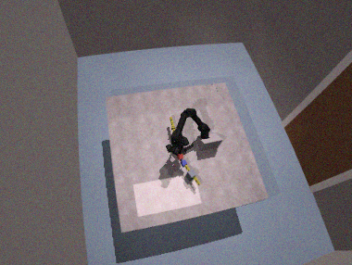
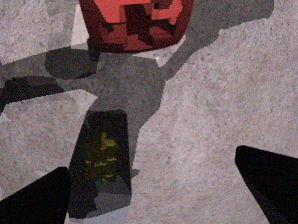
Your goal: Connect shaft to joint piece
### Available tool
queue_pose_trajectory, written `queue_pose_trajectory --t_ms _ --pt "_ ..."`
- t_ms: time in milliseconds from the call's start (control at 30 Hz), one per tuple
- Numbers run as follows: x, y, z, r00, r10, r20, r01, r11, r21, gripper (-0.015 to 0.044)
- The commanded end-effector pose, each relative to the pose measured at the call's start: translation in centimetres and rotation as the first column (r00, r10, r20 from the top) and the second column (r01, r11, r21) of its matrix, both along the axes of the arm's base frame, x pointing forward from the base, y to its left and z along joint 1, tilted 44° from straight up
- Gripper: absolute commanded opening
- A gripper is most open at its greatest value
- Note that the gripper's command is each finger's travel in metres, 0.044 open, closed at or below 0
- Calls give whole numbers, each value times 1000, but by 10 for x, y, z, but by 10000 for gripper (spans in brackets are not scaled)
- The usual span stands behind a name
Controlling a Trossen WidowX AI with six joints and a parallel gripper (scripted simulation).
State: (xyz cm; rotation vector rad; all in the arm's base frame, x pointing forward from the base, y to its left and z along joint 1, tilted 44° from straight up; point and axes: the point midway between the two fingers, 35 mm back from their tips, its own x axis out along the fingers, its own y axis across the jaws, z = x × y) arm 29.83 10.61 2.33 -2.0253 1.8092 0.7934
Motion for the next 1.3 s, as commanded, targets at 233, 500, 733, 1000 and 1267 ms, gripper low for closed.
queue_pose_trajectory --t_ms 233,500,733,1000,1267 --pt "-2 -12 -21 1000 2 -10 -2 1000 -13 440" --pt "-10 18 -48 1000 2 -9 -2 1000 -9 440" --pt "-17 32 -63 1000 2 -12 -3 1000 -11 440" --pt "-16 25 -68 1000 2 -12 -3 1000 -11 440" --pt "-15 15 -76 1000 2 -12 -2 1000 -11 440"
